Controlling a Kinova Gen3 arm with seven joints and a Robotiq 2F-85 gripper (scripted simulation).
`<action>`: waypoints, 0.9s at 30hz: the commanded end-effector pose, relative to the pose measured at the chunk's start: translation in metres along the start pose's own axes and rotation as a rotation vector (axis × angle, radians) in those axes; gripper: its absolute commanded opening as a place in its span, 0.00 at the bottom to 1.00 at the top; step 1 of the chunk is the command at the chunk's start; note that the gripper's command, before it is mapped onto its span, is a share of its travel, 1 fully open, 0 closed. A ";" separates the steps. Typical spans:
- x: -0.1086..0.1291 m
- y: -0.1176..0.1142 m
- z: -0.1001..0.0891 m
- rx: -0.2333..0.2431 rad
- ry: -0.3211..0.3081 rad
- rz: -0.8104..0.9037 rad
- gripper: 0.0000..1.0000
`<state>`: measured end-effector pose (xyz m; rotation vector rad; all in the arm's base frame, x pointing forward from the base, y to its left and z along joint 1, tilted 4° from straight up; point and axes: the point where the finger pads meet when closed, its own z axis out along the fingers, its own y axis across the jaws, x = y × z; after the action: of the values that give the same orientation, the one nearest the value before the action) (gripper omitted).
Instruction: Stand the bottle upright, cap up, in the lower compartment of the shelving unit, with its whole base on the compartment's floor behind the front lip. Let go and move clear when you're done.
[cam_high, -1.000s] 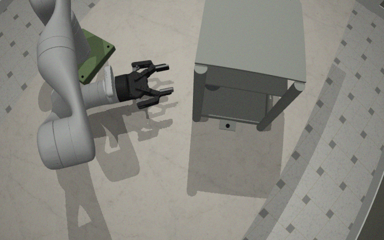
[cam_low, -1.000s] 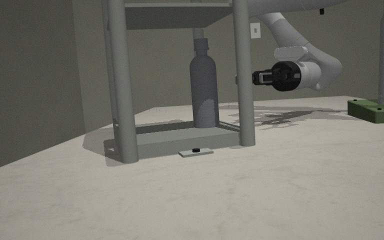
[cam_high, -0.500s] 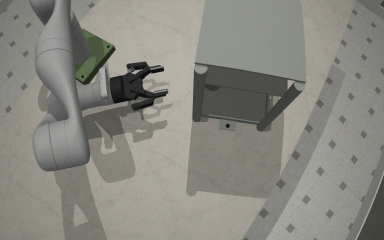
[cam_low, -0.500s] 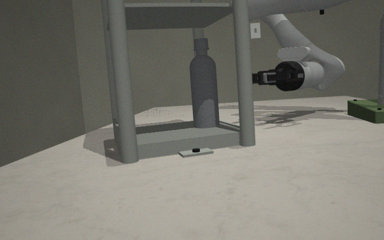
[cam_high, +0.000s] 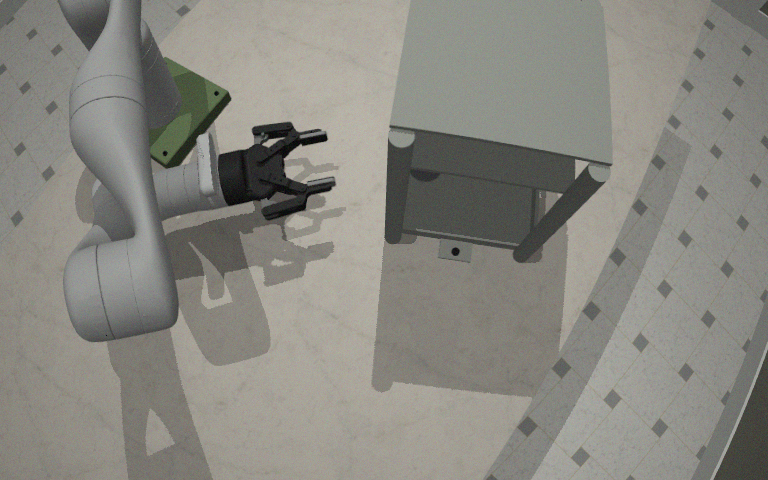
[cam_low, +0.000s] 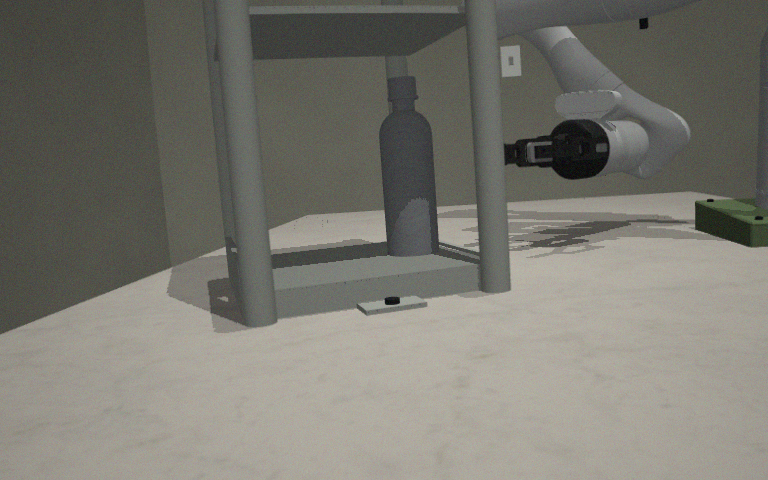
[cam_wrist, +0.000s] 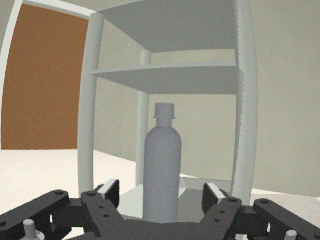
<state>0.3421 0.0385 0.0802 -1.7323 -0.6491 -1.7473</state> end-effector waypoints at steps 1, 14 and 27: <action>0.005 0.001 0.000 0.000 0.001 -0.003 0.72; 0.031 0.001 0.000 0.000 0.001 -0.003 0.72; 0.065 0.001 0.000 0.000 0.001 -0.003 0.72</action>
<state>0.3420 0.0351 0.1366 -1.7333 -0.6375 -1.7398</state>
